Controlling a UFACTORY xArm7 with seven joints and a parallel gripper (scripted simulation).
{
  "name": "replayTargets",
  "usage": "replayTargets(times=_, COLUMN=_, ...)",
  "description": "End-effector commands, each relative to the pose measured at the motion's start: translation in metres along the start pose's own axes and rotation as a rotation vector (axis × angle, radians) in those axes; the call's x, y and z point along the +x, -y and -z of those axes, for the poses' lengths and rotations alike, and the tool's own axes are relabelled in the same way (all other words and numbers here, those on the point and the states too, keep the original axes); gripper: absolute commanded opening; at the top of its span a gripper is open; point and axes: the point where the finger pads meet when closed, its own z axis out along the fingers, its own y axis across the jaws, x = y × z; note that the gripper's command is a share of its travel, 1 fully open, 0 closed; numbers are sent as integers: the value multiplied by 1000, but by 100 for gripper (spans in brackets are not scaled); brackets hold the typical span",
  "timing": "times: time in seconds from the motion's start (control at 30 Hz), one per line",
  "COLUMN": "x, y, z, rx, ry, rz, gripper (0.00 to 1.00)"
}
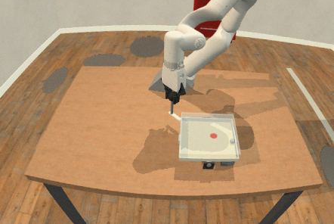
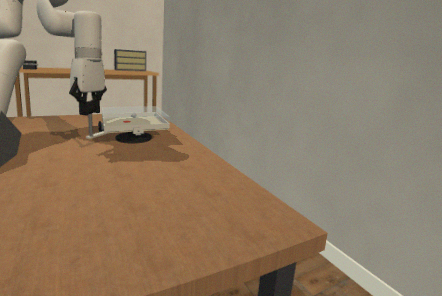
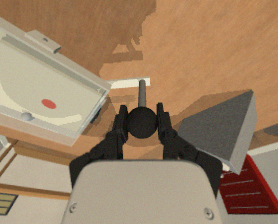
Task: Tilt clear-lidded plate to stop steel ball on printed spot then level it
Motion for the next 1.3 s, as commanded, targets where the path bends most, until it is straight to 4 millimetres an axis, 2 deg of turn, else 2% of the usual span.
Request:
replayTargets(times=0.0, x=3, y=1, z=2, rx=0, ry=-7, rz=1, gripper=0)
replayTargets(times=1.27, x=0, y=1, z=1, rx=0, ry=-7, rz=1, gripper=0)
